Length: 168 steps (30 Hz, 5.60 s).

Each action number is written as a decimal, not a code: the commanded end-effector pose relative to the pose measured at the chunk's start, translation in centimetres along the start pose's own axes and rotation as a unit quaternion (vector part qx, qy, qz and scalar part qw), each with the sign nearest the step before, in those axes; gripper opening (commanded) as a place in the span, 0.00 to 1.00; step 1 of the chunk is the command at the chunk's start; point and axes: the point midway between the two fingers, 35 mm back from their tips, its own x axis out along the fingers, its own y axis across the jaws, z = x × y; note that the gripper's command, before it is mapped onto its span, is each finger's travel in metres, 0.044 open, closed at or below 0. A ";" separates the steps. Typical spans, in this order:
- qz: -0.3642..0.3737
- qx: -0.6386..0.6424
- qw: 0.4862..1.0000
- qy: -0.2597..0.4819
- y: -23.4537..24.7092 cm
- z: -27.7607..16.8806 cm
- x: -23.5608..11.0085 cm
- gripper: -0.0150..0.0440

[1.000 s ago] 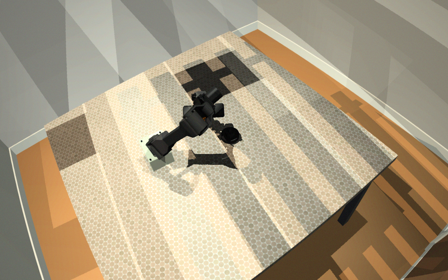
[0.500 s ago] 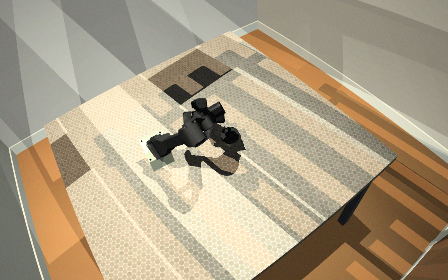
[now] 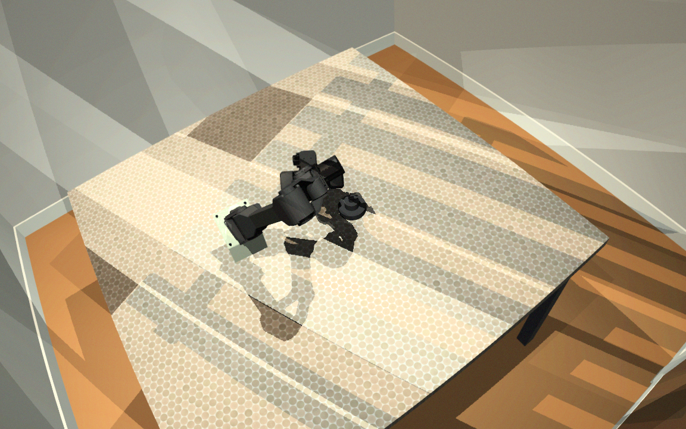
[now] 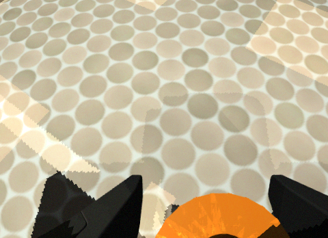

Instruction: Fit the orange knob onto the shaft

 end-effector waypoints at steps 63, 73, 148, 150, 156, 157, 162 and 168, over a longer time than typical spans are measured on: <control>-0.002 0.001 0.921 0.390 0.0 7.3 -7.5 1.00; -0.089 0.207 0.897 0.380 0.0 7.3 -7.4 1.00; -0.202 0.469 0.792 0.336 -0.1 -1.2 0.7 0.96; -0.202 0.469 0.792 0.336 -0.1 -1.2 0.7 0.87; -0.202 0.469 0.792 0.336 -0.1 -1.2 0.7 0.60; -0.202 0.469 0.792 0.336 -0.1 -1.2 0.7 0.56; -0.202 0.469 0.792 0.336 -0.1 -1.2 0.7 0.50; -0.201 0.469 0.792 0.334 -0.3 0.2 -0.1 0.26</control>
